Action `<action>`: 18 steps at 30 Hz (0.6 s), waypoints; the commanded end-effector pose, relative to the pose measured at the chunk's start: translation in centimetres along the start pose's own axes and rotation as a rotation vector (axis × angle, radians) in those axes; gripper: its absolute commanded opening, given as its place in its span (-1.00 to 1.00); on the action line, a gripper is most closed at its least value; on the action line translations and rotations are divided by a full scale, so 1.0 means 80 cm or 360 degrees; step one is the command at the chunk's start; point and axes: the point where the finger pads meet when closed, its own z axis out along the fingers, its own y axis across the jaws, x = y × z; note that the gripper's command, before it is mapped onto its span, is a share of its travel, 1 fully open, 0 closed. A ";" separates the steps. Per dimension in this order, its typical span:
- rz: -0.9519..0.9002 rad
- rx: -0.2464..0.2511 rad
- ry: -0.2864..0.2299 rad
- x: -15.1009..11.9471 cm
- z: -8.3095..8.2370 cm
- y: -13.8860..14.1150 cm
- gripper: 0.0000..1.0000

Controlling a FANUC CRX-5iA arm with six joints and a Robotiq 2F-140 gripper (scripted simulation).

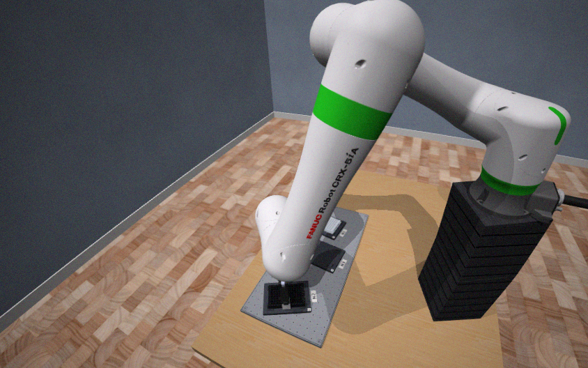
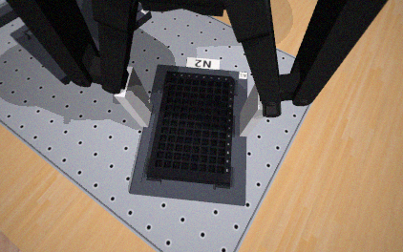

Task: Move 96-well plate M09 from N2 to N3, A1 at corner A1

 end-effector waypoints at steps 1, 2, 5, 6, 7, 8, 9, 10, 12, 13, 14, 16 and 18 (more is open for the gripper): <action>0.0000 0.0000 0.0000 0.000 0.001 0.000 0.33; 0.0000 0.0000 0.0000 0.000 0.002 0.000 0.33; 0.0000 0.0000 0.0000 0.000 0.004 0.000 0.33; 0.0000 0.0000 0.0000 0.000 0.004 0.000 0.33; 0.0000 0.0000 0.0000 0.000 0.005 0.000 0.33; 0.0000 0.0000 0.0000 0.000 0.005 0.000 0.33; 0.0000 0.0000 0.0000 0.000 0.005 0.000 0.33; 0.0000 0.0000 0.0000 0.000 0.005 0.000 0.33; 0.0000 0.0000 0.0000 0.000 0.006 0.000 0.33; 0.0000 0.0000 0.0000 0.000 0.007 0.000 0.33; 0.0000 0.0000 0.0000 0.000 0.007 0.000 0.33; 0.0000 0.0000 0.0000 0.000 0.008 0.000 0.33; 0.0000 0.0000 0.0000 0.000 0.009 0.000 0.33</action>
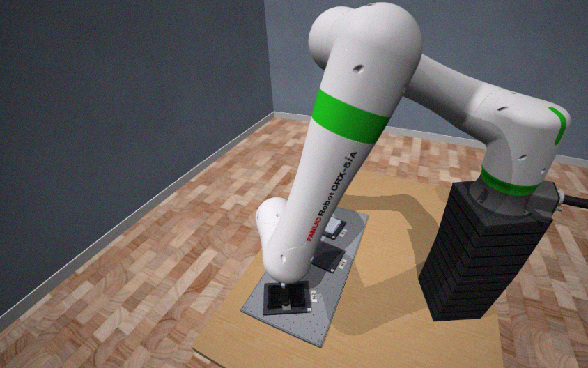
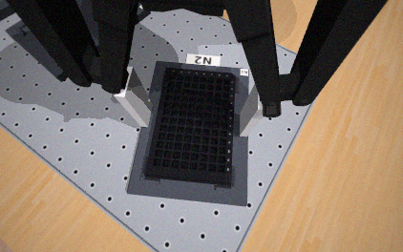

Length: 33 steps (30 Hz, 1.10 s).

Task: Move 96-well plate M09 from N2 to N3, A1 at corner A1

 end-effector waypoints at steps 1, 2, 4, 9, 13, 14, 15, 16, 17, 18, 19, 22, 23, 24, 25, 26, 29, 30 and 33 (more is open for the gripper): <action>0.0000 0.0000 0.0000 0.000 0.001 0.000 0.33; 0.0000 0.0000 0.0000 0.000 0.001 0.000 0.33; 0.0000 0.0000 0.0000 0.000 0.002 0.000 0.33; 0.0000 0.0000 0.0000 0.000 0.003 0.000 0.33; 0.0000 0.0000 0.0000 0.000 0.004 0.000 0.33; 0.0000 0.0000 0.0000 0.000 0.004 0.000 0.33; 0.0000 0.0000 0.0000 0.000 0.005 0.000 0.33; 0.0000 0.0000 0.0000 0.000 0.005 0.000 0.33; 0.0000 0.0000 0.0000 0.000 0.005 0.000 0.33; 0.0000 0.0000 0.0000 0.000 0.005 0.000 0.33; 0.0000 0.0000 0.0000 0.000 0.005 0.000 0.33; 0.0000 0.0000 0.0000 0.000 0.005 0.000 0.33; 0.0000 0.0000 0.0000 0.000 0.005 0.000 0.33; 0.0000 0.0000 0.0000 0.000 0.006 0.000 0.33; 0.0000 0.0000 0.0000 0.000 0.006 0.000 0.33; 0.0000 0.0000 0.0000 0.000 0.006 0.000 0.33; 0.0000 0.0000 0.0000 0.000 0.006 0.000 0.33; 0.0000 0.0000 0.0000 0.000 0.006 0.000 0.33; 0.0000 0.0000 0.0000 0.000 0.006 0.000 0.33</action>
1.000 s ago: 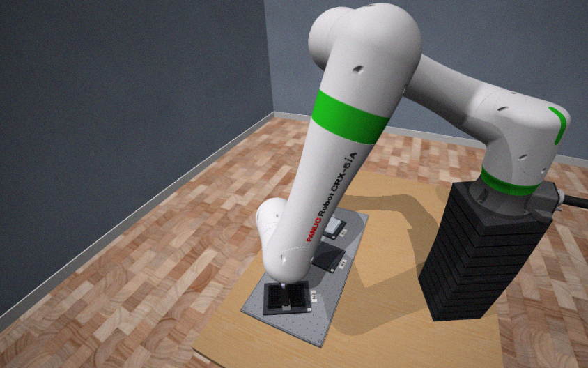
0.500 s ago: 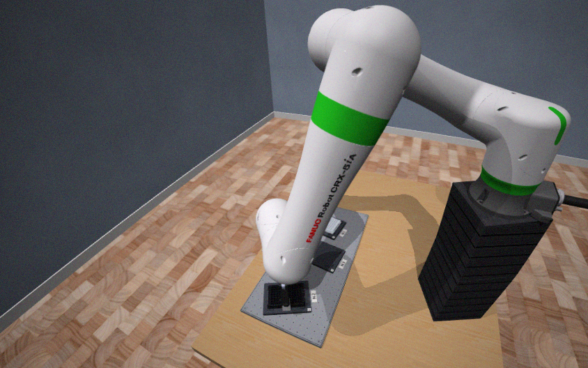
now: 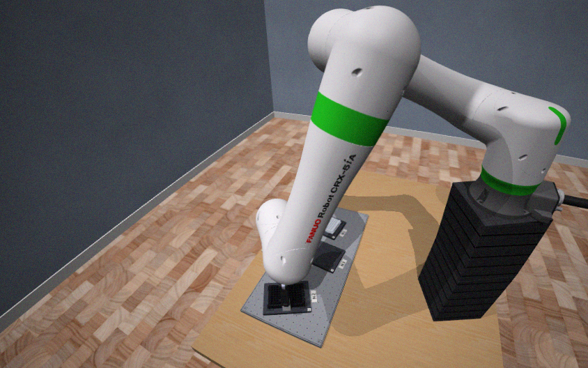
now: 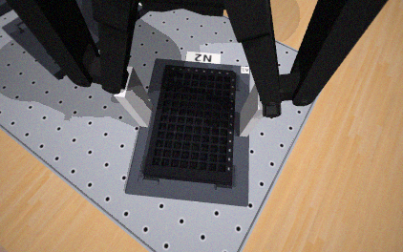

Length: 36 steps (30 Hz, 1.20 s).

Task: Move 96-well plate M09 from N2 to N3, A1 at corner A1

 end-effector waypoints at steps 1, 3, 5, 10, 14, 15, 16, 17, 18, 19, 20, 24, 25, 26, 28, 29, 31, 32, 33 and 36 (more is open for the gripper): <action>0.0000 0.0000 0.0000 0.000 0.000 0.000 0.33; 0.0000 0.0000 0.0000 0.000 0.000 0.000 0.33; 0.0000 0.0000 0.0000 0.000 0.000 0.000 0.33; 0.0000 0.0000 0.0000 0.000 0.000 0.000 0.33; 0.0000 0.0000 0.0000 0.000 0.000 0.000 0.33; 0.0000 0.0000 0.0000 0.000 0.000 0.000 0.33; 0.0000 0.0000 0.0000 0.000 0.000 0.000 0.33; 0.0000 0.0000 0.0000 0.000 0.000 0.000 0.33; 0.0000 0.0000 0.0000 0.000 0.000 0.000 0.33; 0.0000 0.0000 0.0000 0.000 0.000 0.000 0.33; 0.0000 0.0000 0.0000 0.000 0.000 0.000 0.33; 0.0000 0.0000 0.0000 0.000 0.000 0.000 0.33; 0.0000 0.0000 0.0000 0.000 0.000 0.000 0.33; 0.0000 0.0000 0.0000 0.000 0.000 0.000 0.33; 0.0000 0.0000 0.0000 0.000 0.000 0.000 0.33; 0.0000 0.0000 0.0000 0.000 0.000 0.000 0.33; 0.0000 0.0000 0.0000 0.000 0.000 0.000 0.33; 0.0000 0.0000 0.0000 0.000 0.000 0.000 0.33; 0.0000 0.0000 0.0000 0.000 0.000 0.000 0.33; 0.0000 0.0000 0.0000 0.000 0.000 0.000 -1.00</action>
